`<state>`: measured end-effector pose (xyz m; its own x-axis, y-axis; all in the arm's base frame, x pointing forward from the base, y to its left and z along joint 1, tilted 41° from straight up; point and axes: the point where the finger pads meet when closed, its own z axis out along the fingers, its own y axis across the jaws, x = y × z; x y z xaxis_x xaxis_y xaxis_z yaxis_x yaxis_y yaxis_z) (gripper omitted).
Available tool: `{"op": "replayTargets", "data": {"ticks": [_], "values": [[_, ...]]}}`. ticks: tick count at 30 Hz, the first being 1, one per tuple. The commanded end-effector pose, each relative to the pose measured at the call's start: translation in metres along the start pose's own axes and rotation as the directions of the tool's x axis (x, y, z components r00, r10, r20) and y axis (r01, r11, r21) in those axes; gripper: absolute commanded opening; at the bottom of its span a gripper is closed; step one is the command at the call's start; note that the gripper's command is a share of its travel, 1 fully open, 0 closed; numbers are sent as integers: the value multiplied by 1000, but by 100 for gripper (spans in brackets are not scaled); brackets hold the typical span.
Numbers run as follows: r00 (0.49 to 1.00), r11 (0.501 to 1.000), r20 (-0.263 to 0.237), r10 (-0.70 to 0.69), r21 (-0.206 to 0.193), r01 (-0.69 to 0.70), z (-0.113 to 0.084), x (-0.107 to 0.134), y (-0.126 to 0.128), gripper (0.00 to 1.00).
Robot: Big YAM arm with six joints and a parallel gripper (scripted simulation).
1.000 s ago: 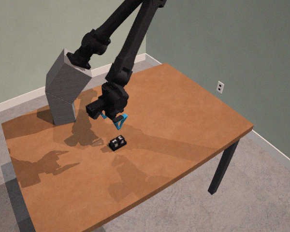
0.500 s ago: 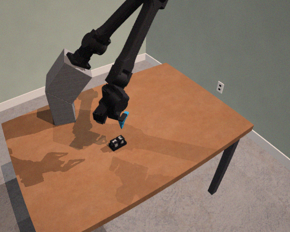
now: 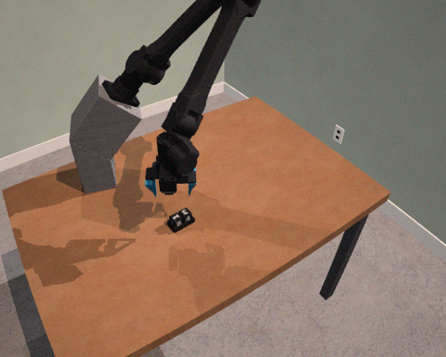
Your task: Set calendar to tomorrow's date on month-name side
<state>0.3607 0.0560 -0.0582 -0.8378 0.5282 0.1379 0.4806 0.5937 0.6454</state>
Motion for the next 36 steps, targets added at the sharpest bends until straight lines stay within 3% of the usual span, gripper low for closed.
{"op": "replayTargets", "data": {"ticks": [1, 9, 17, 20, 21, 25, 33, 36], "values": [[987, 987, 12, -161, -3, 161, 3, -4, 7, 100], [923, 923, 11, -385, -1, 385, 8, -5, 7, 100], [796, 796, 14, -605, 2, 605, 12, -5, 8, 100], [780, 780, 12, -626, 2, 626, 13, -5, 7, 100], [732, 732, 9, -681, 2, 681, 15, -4, 6, 100], [653, 653, 8, -757, 3, 757, 17, -3, 6, 100], [442, 442, 9, -897, 5, 897, 21, -4, 7, 100], [426, 426, 8, -905, 5, 905, 22, -4, 7, 100]]}}
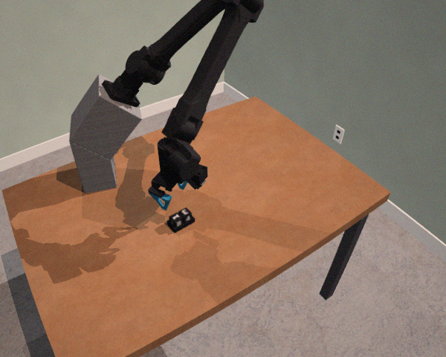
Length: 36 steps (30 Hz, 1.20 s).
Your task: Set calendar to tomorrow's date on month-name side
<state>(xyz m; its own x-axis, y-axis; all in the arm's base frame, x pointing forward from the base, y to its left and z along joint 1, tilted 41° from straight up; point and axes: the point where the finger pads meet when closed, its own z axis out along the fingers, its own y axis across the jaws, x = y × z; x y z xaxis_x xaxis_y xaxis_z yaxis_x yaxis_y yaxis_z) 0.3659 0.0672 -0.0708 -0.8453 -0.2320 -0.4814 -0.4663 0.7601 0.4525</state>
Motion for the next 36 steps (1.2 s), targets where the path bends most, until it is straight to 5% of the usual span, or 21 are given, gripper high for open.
{"op": "replayTargets", "data": {"ticks": [1, 17, 18, 26, 32, 34, 36], "values": [[982, 982, 7, -190, 5, 190, 5, -7, 0, 100], [835, 835, 3, -550, 2, 550, 13, -3, 2, 100], [785, 785, 13, -619, 20, 619, 8, -12, 3, 100], [635, 635, 3, -772, 2, 772, 18, -3, 2, 100], [478, 478, 3, -878, 3, 878, 22, -3, 2, 100], [478, 478, 3, -878, 3, 878, 22, -3, 2, 100], [428, 428, 4, -904, 17, 904, 19, -9, 3, 100]]}}
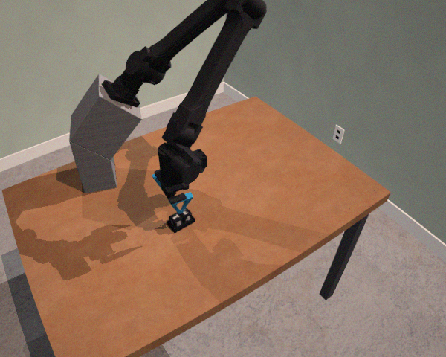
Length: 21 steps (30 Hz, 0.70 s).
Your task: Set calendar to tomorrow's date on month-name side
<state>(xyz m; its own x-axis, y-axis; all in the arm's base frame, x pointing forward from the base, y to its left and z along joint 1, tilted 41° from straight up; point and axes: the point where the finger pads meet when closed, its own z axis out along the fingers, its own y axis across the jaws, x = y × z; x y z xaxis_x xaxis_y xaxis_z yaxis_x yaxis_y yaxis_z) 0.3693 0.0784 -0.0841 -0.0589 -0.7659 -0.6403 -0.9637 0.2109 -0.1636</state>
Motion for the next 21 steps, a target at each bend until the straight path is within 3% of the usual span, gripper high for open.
{"op": "replayTargets", "data": {"ticks": [1, 8, 9, 21], "values": [[991, 991, 3, -136, 14, 136, 2, -7, -6, 100], [986, 986, 3, -168, 9, 167, 4, -5, -4, 100], [986, 986, 3, -168, 9, 168, 4, -5, -4, 47], [987, 987, 3, -163, 9, 163, 4, -5, -4, 47]]}}
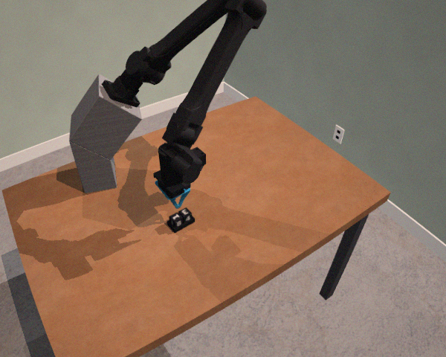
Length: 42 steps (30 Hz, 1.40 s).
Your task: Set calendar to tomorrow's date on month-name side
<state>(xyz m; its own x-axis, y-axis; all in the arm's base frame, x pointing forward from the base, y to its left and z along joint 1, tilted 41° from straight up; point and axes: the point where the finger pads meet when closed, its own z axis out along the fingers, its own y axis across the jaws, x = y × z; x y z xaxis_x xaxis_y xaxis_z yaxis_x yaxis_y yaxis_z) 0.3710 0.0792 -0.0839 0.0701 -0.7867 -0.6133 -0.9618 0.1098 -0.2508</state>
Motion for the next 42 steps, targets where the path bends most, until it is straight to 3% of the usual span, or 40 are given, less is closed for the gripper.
{"op": "replayTargets", "data": {"ticks": [1, 29, 42], "values": [[1000, 1000, 2, -30, 4, 30, 4, -4, -3, 47], [1000, 1000, 2, -28, 6, 28, 4, -4, -4, 47], [1000, 1000, 1, -9, -1, 9, 15, -2, -1, 47]]}}
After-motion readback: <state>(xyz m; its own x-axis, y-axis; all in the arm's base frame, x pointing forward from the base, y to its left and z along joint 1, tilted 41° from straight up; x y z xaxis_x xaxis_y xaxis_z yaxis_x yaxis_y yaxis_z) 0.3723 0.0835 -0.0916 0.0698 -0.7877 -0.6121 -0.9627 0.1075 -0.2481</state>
